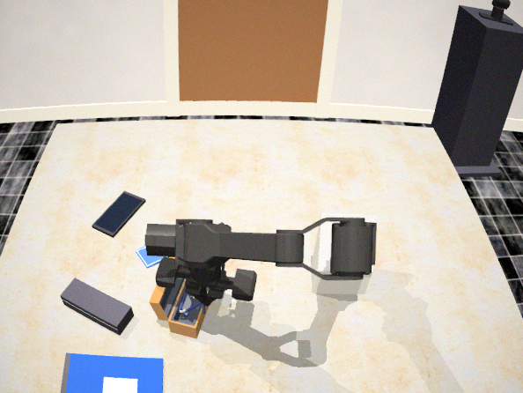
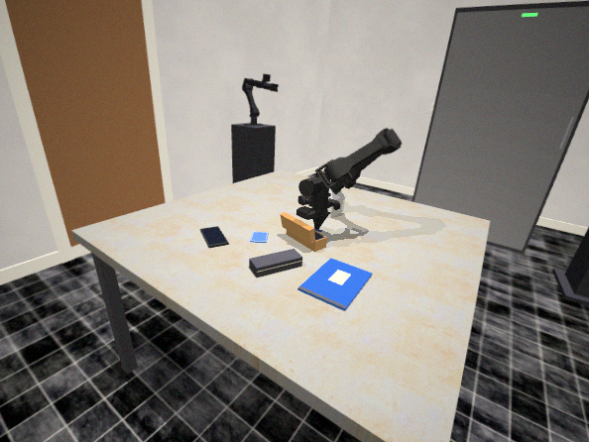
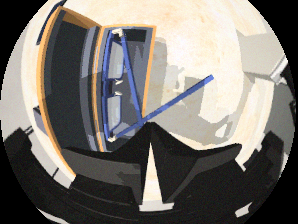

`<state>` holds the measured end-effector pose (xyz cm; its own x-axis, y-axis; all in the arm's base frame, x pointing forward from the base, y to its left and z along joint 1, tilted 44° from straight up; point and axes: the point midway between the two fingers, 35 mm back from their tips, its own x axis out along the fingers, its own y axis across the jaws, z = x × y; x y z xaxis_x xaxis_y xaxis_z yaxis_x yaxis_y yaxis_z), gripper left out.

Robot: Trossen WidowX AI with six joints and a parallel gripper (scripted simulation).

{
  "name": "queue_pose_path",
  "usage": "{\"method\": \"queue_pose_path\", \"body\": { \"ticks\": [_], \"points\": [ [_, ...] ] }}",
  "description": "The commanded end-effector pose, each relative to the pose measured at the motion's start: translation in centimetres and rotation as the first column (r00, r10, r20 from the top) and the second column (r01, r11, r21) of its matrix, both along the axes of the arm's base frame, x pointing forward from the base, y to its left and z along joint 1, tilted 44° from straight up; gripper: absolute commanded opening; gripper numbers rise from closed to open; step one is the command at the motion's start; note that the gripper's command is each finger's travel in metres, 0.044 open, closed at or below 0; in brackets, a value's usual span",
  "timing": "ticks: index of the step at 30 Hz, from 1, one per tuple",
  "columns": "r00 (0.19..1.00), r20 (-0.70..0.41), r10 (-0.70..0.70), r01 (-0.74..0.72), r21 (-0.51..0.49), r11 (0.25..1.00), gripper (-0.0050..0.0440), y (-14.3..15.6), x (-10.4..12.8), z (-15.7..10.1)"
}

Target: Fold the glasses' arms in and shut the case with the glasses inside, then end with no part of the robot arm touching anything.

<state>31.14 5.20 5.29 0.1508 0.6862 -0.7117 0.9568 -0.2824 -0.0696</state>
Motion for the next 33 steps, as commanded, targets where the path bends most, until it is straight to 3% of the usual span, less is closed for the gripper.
{"method": "queue_pose_path", "body": {
  "ticks": [1, 33],
  "points": [
    [1.000, -0.006, -0.001, 0.001, -0.002, 1.000, 0.0000, -0.33, 0.08, -0.46],
    [1.000, -0.006, -0.001, 0.001, -0.002, 1.000, 0.0000, -1.29, 0.87, -1.21]
  ]
}}
